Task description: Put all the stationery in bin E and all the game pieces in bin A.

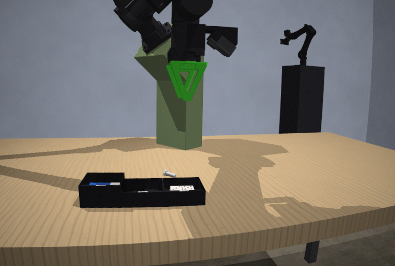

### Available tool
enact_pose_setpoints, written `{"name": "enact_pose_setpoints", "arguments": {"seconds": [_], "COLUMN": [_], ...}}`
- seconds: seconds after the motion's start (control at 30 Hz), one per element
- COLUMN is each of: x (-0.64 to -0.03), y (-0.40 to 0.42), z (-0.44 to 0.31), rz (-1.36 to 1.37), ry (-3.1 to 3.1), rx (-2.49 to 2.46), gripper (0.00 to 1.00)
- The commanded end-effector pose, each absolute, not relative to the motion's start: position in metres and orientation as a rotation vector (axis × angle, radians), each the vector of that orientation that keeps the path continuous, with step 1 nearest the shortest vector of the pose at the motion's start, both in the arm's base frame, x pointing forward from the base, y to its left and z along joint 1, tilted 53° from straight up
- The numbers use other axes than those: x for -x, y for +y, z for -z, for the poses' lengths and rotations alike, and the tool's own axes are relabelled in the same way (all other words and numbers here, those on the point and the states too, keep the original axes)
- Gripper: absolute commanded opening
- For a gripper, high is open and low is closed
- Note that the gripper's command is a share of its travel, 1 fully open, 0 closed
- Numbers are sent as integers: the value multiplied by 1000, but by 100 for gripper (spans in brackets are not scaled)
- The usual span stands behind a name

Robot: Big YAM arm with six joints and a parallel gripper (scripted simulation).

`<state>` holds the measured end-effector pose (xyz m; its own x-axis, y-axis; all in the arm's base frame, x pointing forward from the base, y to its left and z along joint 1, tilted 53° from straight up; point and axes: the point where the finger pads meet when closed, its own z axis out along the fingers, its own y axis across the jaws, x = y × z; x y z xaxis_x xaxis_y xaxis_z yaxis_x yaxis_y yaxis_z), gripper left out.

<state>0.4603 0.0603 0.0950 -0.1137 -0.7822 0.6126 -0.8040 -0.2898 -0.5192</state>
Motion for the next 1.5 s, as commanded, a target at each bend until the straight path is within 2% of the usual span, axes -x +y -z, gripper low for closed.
{"name": "enact_pose_setpoints", "arguments": {"seconds": [0.0, 1.47], "x": [-464, -466], "y": [55, 55], "z": [-102, -107], "rz": [-1415, -1419], "ry": [-1876, -1880], "rx": [-2066, -2065], "gripper": [100, 100]}}
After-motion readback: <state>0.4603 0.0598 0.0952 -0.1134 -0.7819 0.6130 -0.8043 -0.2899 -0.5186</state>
